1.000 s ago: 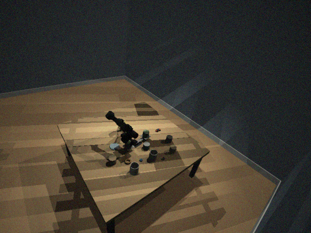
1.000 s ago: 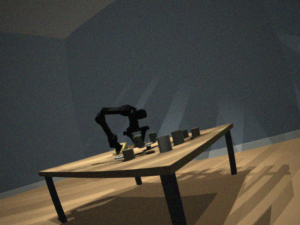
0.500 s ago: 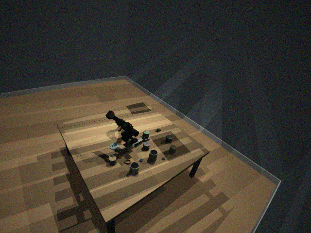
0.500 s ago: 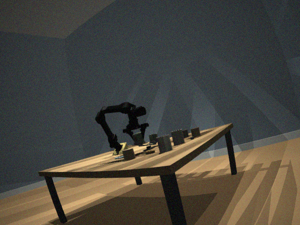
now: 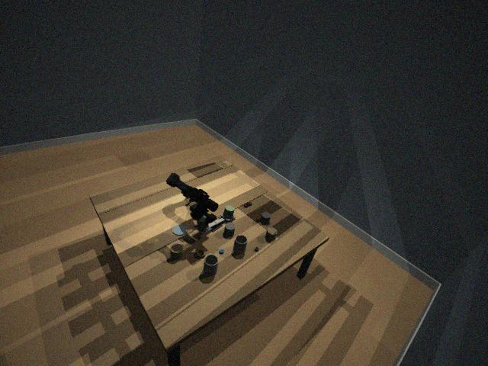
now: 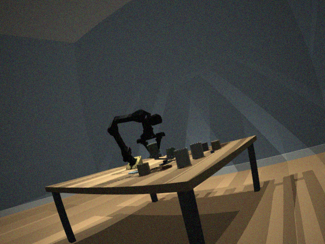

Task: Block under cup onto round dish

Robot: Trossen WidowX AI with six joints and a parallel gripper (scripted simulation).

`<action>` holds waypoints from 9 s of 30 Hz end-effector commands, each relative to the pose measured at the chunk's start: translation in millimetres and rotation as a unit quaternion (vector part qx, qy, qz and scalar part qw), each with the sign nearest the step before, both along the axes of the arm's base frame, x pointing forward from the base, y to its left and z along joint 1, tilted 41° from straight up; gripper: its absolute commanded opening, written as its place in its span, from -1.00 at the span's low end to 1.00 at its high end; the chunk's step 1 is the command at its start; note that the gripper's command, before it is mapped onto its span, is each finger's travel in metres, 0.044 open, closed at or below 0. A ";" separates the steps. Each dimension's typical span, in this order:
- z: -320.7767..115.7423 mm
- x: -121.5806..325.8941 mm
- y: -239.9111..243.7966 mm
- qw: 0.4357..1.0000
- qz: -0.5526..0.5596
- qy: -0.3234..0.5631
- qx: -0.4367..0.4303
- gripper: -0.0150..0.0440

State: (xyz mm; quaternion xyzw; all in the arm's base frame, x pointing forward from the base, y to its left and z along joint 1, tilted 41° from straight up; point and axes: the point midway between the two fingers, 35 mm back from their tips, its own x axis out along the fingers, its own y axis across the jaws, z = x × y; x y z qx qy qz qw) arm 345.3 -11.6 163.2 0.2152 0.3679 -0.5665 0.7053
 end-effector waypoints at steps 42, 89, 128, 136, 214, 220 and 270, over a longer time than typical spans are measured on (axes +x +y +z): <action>44.5 -7.2 31.3 1.000 0.020 -0.024 0.001 -0.49; 44.5 -7.2 31.3 1.000 0.020 -0.024 0.001 -0.49; 75.6 -107.5 -100.1 1.000 -0.009 -0.006 0.010 -0.49; 76.1 -138.5 -119.7 1.000 -0.016 -0.004 0.006 -0.49; 73.8 -201.4 -142.5 1.000 -0.013 0.006 -0.016 0.73; 83.3 -188.5 -134.9 0.998 0.044 0.023 -0.023 0.39; 46.9 -46.0 -50.8 0.651 0.581 0.486 -0.049 0.39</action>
